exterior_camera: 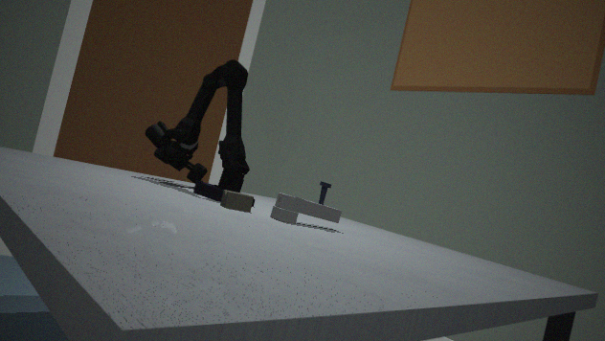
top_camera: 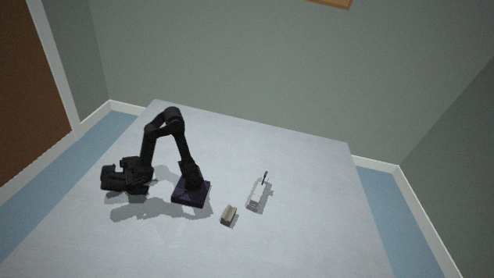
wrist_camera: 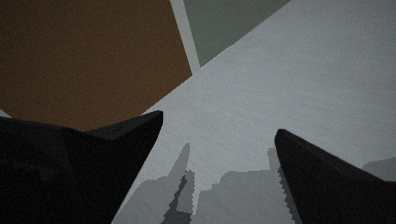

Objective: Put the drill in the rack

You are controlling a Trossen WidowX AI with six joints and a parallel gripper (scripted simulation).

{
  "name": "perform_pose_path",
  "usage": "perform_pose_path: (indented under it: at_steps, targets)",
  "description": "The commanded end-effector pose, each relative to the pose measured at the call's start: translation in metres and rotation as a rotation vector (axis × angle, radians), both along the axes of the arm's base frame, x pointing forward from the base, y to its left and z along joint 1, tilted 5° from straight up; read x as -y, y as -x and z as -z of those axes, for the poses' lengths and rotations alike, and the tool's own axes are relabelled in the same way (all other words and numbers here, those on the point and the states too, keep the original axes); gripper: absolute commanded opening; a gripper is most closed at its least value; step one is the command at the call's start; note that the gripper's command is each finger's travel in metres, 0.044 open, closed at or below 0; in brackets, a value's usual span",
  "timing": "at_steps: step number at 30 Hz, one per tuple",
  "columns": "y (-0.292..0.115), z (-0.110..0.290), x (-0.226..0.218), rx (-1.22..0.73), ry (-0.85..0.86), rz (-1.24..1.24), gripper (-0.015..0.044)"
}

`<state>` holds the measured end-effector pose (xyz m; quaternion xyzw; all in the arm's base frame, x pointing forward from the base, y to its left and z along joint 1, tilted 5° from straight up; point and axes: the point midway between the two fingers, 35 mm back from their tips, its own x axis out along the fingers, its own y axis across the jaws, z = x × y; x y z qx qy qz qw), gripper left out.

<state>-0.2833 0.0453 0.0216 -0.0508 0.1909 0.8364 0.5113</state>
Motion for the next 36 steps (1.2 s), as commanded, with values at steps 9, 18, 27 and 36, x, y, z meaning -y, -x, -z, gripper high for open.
perform_pose_path:
  at_steps: [9, 18, 27, 36]
  targets:
    - [0.000, 0.000, 0.001, 0.002, 0.001, -0.005, 0.0164]
    - [0.020, 0.000, 0.111, 0.183, 0.036, -0.415, 0.0000]
    - [-0.035, -0.003, 0.258, 0.413, 0.003, -0.968, 0.0000]
    - [-0.160, -0.015, 0.360, 0.629, -0.123, -1.514, 0.0000]
